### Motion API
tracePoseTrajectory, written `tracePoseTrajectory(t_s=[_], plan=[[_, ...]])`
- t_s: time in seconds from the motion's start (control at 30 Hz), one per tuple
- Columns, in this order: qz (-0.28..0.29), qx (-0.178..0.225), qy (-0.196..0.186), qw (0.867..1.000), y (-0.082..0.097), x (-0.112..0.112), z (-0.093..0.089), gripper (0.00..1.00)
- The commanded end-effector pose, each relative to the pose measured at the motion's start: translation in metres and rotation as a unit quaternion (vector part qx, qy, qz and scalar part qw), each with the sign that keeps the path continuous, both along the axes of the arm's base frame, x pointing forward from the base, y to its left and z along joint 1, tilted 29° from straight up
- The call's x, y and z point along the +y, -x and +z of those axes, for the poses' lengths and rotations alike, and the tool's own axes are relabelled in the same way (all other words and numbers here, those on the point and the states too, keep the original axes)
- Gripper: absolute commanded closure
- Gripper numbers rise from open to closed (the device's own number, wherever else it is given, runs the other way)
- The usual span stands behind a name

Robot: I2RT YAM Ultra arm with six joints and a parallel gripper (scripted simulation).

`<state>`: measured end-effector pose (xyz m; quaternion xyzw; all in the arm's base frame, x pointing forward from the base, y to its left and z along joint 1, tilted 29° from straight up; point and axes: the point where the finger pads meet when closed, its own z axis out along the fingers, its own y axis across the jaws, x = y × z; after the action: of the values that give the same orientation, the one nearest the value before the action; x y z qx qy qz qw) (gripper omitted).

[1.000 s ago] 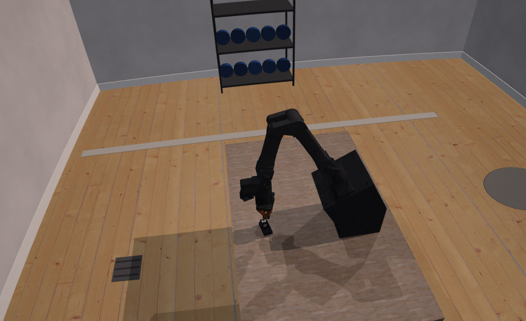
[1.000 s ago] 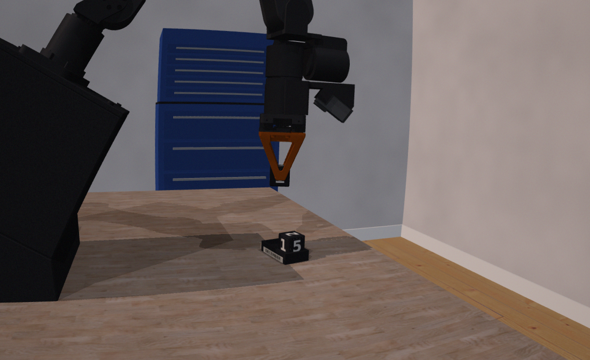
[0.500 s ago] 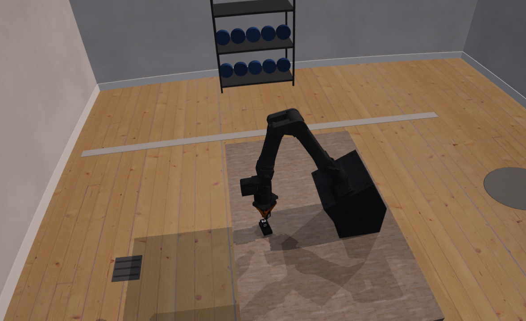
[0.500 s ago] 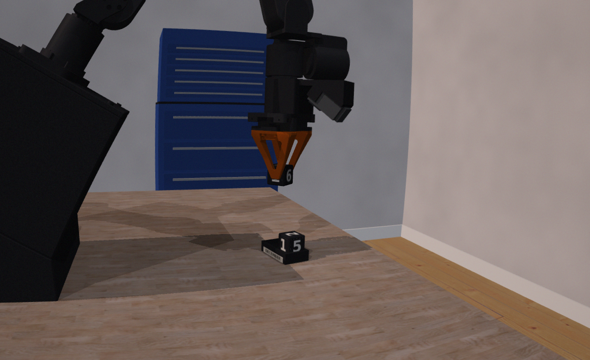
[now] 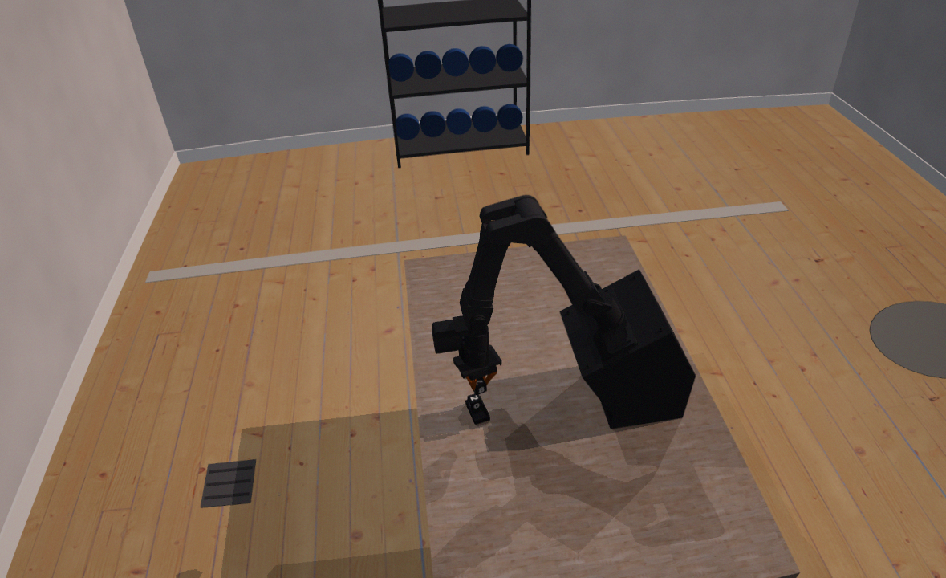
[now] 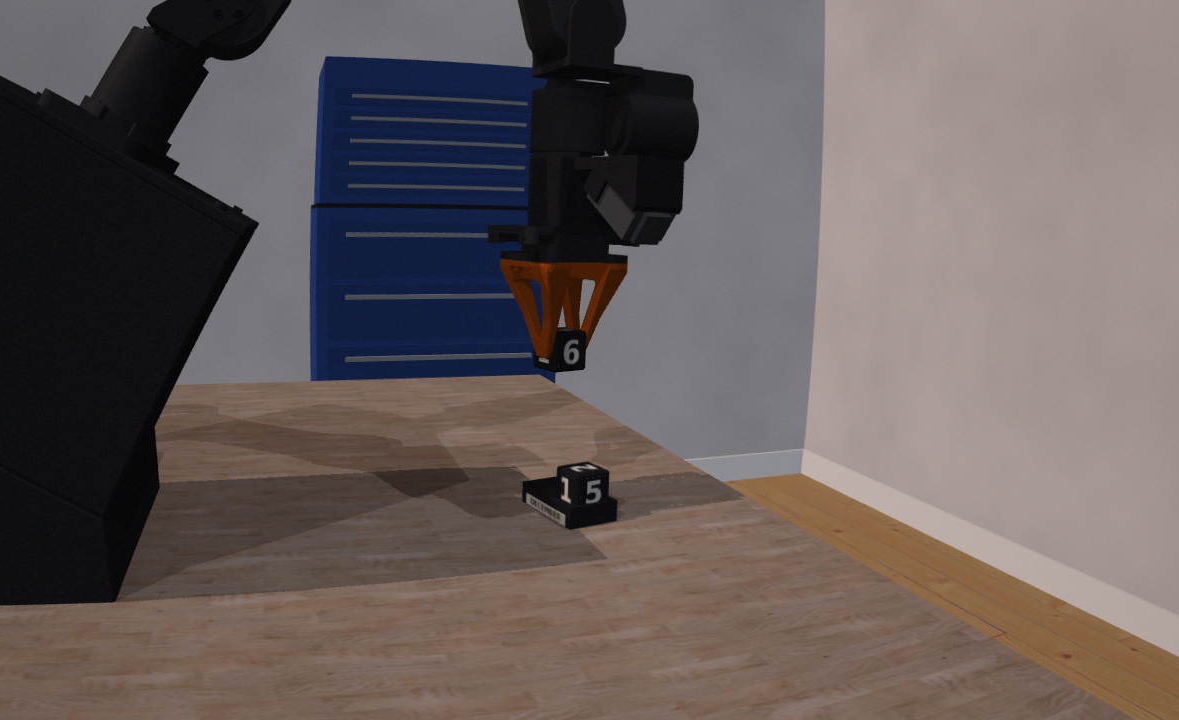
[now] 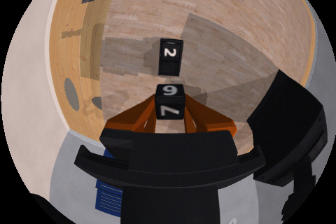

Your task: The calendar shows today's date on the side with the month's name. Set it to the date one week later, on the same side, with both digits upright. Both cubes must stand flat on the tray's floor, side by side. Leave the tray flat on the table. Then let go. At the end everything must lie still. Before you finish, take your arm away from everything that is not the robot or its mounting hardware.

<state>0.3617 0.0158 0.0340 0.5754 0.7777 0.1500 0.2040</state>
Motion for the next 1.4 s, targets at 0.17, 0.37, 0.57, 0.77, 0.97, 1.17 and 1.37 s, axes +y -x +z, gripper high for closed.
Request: tracePoseTrajectory(t_s=[0.17,0.37,0.57,0.77,0.97,1.17,1.37], plan=[[-0.041,-0.005,-0.023,0.999,-0.001,-0.001,0.004,0.74],[-0.041,-0.005,-0.023,0.999,-0.001,-0.001,0.004,0.74],[-0.041,-0.005,-0.023,0.999,-0.001,-0.001,0.003,0.74],[-0.04,-0.005,-0.023,0.999,-0.002,-0.001,0.001,0.74],[-0.04,-0.005,-0.022,0.999,-0.009,-0.001,-0.009,0.74],[-0.04,-0.004,-0.022,0.999,-0.019,-0.001,-0.026,0.74],[-0.04,-0.004,-0.022,0.999,-0.025,-0.001,-0.038,0.74]])
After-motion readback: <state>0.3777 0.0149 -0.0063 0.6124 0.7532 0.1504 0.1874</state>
